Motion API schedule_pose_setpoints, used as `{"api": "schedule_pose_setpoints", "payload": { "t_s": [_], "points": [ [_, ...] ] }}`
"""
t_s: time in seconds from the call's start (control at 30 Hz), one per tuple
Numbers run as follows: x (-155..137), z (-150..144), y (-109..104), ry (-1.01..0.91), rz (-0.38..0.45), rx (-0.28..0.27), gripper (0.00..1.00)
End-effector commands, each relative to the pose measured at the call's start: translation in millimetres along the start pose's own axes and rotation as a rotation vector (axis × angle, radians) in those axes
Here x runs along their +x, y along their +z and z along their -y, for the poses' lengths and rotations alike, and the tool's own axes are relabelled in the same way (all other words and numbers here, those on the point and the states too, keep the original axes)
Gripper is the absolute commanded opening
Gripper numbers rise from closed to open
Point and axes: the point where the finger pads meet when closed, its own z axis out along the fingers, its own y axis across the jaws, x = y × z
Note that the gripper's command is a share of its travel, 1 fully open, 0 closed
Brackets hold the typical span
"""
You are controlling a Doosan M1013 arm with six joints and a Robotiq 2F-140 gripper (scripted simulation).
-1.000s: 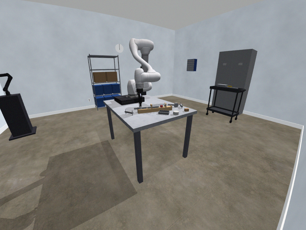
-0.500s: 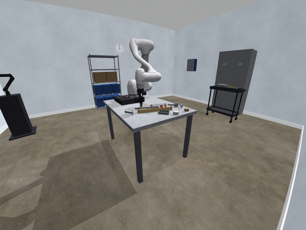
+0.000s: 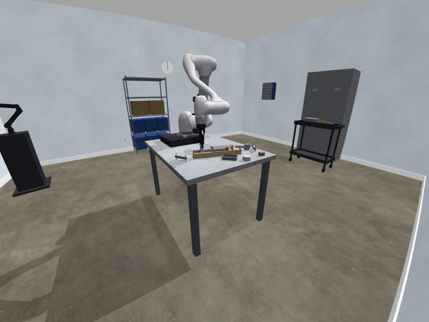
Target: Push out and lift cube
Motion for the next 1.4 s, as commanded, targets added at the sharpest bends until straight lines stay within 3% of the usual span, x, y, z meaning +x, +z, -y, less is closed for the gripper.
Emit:
{"api": "schedule_pose_setpoints", "payload": {
  "t_s": [0.0,0.5,1.37],
  "points": [
    [3,0,0,0.0,0.0,0.0,0.0],
    [46,0,0,0.0,0.0,0.0,0.0],
    [65,0,0,0.0,0.0,0.0,0.0]
  ]
}}
